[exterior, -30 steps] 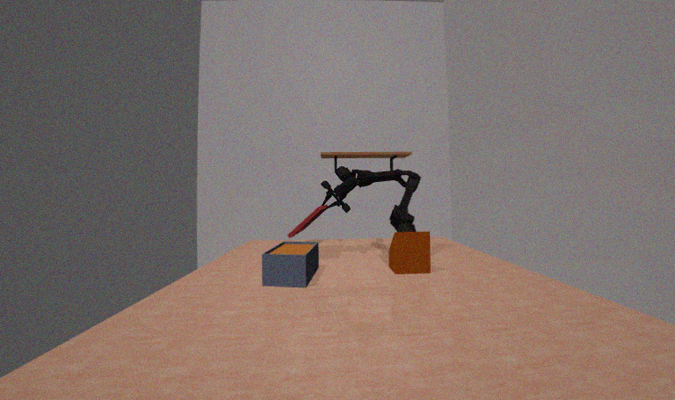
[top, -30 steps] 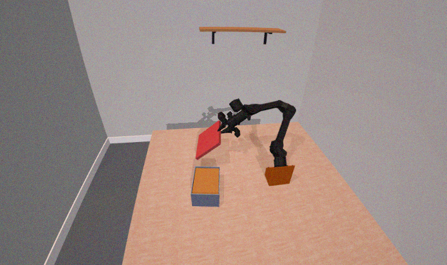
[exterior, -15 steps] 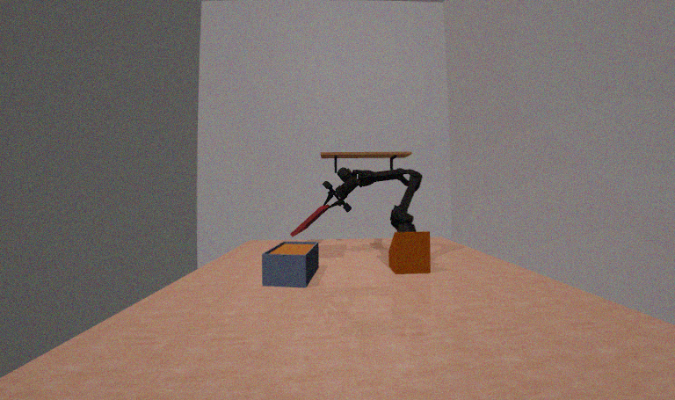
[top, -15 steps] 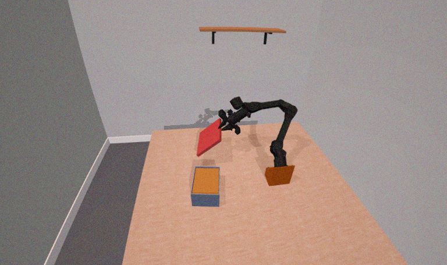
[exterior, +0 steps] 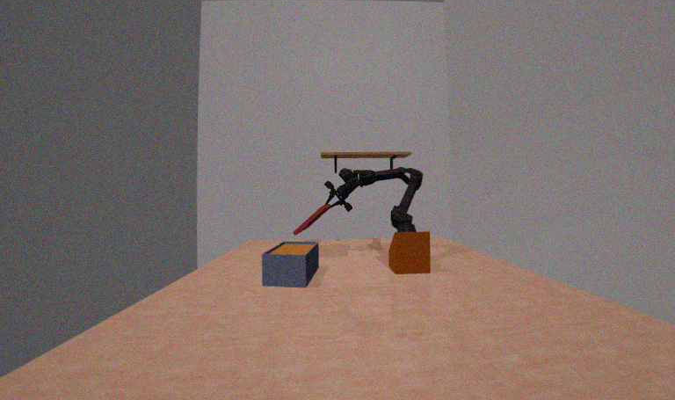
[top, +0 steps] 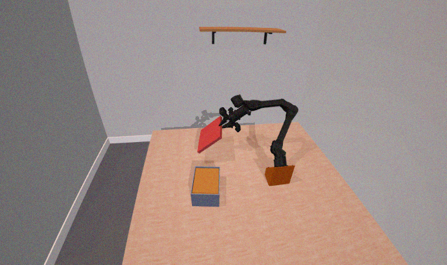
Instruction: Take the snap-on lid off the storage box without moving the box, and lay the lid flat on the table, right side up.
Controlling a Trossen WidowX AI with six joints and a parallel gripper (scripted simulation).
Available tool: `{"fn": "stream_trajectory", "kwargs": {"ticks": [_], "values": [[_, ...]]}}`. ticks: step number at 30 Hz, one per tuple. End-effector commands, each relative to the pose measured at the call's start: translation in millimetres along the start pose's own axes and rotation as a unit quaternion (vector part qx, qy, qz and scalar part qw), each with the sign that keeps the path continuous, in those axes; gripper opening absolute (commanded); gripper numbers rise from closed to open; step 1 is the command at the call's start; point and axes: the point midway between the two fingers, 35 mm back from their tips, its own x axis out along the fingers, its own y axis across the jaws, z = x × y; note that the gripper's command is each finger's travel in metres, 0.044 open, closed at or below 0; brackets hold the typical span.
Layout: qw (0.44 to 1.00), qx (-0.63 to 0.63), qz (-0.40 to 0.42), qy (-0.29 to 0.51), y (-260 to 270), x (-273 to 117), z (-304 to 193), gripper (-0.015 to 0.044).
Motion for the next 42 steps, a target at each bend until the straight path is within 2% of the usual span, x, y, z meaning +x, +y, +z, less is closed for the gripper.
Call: {"fn": "stream_trajectory", "kwargs": {"ticks": [1,42], "values": [[1.000,-0.001,0.007,0.003,1,0,-1,0.0000],[1.000,-0.002,0.007,0.002,-27,24,-5,0.0000]]}}
